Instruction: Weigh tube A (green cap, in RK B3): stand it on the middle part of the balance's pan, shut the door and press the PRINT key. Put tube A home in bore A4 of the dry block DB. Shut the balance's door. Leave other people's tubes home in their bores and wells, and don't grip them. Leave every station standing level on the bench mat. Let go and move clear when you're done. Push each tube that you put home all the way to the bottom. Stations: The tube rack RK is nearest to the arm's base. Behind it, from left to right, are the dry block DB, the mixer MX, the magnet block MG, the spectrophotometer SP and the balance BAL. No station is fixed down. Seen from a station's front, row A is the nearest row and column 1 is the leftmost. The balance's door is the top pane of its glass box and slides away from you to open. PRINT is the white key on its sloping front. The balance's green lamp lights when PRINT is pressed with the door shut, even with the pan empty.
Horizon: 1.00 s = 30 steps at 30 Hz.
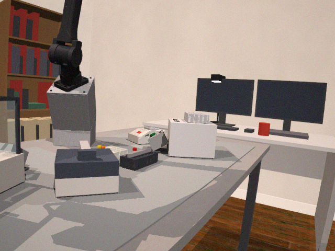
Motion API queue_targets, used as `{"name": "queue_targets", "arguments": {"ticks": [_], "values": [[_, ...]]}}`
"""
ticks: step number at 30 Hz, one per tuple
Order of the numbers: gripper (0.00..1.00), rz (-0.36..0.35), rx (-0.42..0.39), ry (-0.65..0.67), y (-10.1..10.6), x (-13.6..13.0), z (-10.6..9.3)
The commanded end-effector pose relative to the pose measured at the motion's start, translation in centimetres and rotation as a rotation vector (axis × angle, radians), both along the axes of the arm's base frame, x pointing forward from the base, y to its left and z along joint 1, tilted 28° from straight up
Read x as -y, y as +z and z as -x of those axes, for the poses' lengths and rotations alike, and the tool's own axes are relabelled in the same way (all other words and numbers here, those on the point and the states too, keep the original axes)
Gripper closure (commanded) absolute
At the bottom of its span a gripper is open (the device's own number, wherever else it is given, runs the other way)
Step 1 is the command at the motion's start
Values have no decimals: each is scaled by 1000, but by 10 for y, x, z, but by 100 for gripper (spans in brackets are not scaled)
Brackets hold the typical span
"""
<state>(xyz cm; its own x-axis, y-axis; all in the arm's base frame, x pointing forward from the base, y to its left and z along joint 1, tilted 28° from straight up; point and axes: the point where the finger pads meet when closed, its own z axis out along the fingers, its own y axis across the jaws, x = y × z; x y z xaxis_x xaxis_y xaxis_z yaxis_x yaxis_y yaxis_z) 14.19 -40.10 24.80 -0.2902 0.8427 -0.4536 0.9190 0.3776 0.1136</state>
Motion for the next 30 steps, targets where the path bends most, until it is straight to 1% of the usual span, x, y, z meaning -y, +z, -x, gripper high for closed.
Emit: {"name": "queue_targets", "arguments": {"ticks": [1,2,3,5,8,9,11,12,17,18,19,20,22,26,27,30], "values": [[70,60,-28,82,23,19,-4],[70,68,-42,111,23,19,-4],[70,73,-56,141,26,25,-6],[70,73,-56,141,26,25,-6],[70,101,-97,229,26,25,-6],[70,92,-113,259,17,21,-5],[70,111,-140,318,17,21,-6],[70,137,-151,346,30,31,-8],[70,184,-215,493,30,31,-9],[70,188,-220,503,30,32,-9],[70,195,-234,533,33,38,-10],[70,204,-247,562,33,38,-10],[70,204,-247,562,33,38,-10],[70,242,-300,678,33,38,-10],[70,250,-313,707,37,44,-12],[70,277,-353,795,37,44,-12]]}}
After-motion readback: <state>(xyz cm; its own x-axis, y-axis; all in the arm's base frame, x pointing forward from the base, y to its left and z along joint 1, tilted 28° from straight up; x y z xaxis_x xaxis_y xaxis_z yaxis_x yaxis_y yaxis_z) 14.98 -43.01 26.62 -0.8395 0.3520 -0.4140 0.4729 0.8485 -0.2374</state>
